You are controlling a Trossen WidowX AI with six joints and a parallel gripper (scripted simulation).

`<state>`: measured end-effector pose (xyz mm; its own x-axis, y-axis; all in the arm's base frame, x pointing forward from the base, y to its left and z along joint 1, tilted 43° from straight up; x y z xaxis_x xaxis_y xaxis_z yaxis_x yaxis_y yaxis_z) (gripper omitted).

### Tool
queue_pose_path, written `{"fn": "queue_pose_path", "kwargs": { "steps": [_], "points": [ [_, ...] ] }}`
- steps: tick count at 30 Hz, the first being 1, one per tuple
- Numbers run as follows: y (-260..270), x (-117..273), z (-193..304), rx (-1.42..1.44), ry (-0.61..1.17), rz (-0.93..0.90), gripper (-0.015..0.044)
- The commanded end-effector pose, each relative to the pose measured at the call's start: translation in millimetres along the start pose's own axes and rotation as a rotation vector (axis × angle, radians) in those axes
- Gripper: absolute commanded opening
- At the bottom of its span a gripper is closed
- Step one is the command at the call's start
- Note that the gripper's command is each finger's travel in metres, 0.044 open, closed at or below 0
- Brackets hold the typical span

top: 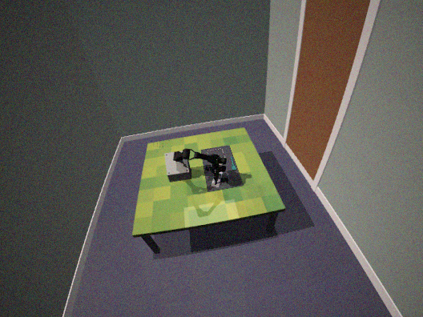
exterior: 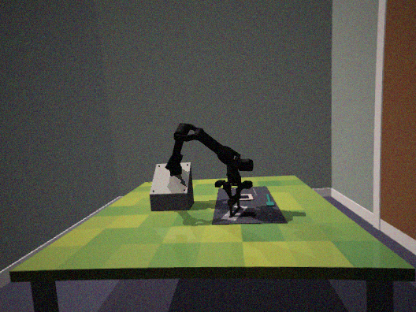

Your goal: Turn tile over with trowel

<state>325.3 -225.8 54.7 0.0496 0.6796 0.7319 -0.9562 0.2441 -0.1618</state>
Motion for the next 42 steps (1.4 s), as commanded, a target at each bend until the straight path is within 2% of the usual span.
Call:
{"fn": "queue_pose_path", "kwargs": {
  "steps": [1, 6, 11, 12, 30, 35, 42],
  "points": [
    [1, -1, -1, 0.093, 0.003, -0.006, 0.013],
    [1, -1, -1, 0.098, 0.003, -0.006, 0.013],
    [1, -1, -1, 0.098, 0.003, -0.006, 0.0261],
    [1, -1, -1, 0.098, 0.003, -0.006, 0.027],
    [1, -1, -1, 0.098, 0.003, -0.006, 0.027],
    [3, 41, 0, 0.118, 0.003, -0.005, 0.027],
    [3, 43, 0, 0.114, 0.003, -0.005, 0.027]
  ]
}}
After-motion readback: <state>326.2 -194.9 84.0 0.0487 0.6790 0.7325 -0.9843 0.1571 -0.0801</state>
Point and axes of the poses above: the point midway between the two fingers, 35 mm back from their tips, its own x axis back along the fingers, its own y axis across the jaws, z = x × y, the point moved 1 cm from there along x, back along the fingers, and after that the axes turned 7 degrees about x, right-handed, at the moved point
